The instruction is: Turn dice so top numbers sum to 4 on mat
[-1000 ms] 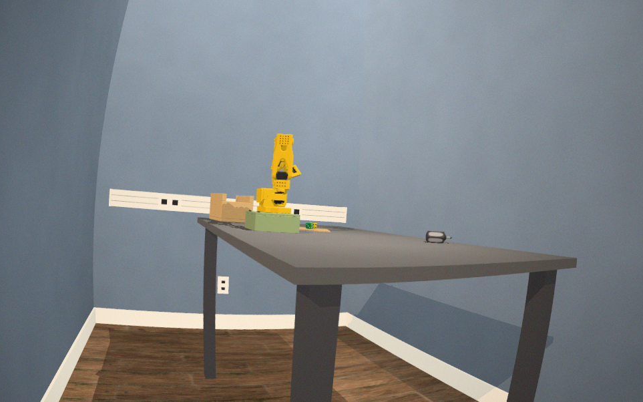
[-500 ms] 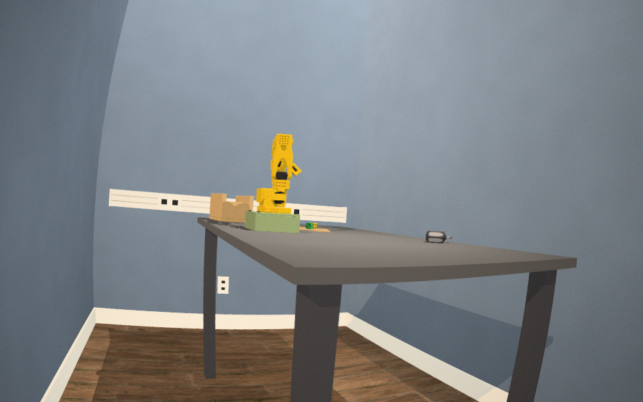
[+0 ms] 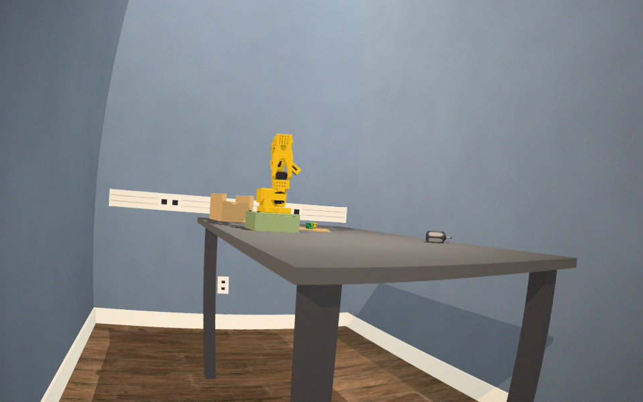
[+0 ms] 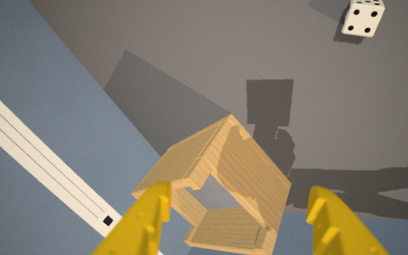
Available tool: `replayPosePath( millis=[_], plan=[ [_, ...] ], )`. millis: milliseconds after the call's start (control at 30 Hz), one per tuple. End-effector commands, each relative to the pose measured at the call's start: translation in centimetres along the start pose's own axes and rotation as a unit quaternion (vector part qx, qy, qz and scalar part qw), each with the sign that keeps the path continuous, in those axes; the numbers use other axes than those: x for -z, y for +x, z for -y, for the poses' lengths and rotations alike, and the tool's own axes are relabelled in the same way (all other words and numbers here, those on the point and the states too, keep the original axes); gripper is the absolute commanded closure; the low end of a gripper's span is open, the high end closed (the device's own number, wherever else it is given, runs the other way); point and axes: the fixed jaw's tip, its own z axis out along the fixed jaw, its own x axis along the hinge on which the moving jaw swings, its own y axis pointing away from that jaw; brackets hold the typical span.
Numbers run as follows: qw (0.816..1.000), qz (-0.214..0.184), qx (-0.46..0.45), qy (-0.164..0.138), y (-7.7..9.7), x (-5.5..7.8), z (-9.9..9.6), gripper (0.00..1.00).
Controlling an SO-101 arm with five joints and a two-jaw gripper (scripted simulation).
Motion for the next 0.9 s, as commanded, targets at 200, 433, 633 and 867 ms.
replayPosePath(
  millis=[200,433,633,867],
  plan=[
    [1.000,0.000,0.025,0.010,0.3,-0.2,0.2,0.72],
    [1.000,0.000,0.029,0.010,0.4,-0.2,0.2,0.72],
    [1.000,0.000,0.029,0.010,0.4,-0.2,0.2,0.72],
    [0.999,0.012,0.029,0.038,0.0,-1.5,1.0,0.72]
  ],
)
